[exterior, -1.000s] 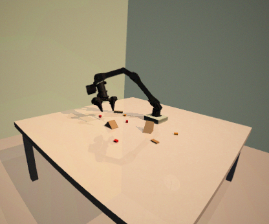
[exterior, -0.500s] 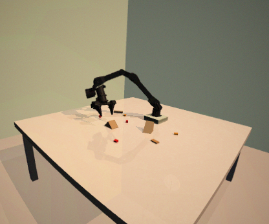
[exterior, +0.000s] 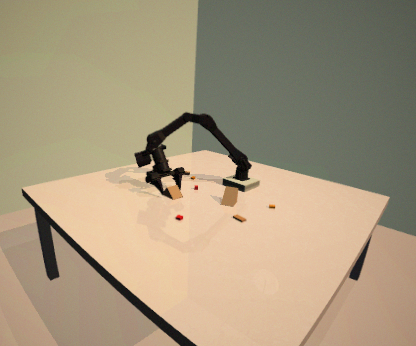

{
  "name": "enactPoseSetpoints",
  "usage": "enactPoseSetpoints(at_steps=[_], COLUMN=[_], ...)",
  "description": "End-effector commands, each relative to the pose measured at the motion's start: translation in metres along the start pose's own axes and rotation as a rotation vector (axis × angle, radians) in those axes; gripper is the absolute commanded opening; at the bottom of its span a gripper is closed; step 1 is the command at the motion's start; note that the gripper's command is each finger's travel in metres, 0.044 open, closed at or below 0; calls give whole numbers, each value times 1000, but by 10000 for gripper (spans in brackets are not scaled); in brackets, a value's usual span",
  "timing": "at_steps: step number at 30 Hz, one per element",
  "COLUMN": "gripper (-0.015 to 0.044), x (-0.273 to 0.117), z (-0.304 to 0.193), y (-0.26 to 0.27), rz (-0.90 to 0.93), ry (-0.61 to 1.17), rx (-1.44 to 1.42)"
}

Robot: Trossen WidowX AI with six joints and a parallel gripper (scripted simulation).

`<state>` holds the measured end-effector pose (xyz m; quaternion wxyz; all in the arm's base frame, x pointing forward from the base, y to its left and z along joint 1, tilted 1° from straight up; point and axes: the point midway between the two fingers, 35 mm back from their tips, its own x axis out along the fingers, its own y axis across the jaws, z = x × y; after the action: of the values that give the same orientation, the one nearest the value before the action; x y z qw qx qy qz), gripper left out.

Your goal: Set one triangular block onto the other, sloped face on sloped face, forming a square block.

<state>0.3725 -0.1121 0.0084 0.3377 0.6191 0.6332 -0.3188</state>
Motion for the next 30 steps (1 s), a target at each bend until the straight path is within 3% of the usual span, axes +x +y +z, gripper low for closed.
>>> enactPoseSetpoints(at_steps=[1, 7, 15, 21, 28, 30], gripper=[440, 440, 230, 190, 6, 0], x=[3, 3, 2, 2, -7, -15], z=[0, 0, 0, 0, -5, -10], y=[-1, -1, 0, 0, 1, 2], rz=[-3, -3, -3, -3, 0, 3], ry=[5, 5, 1, 1, 1, 1], rx=[8, 8, 2, 2, 7, 12])
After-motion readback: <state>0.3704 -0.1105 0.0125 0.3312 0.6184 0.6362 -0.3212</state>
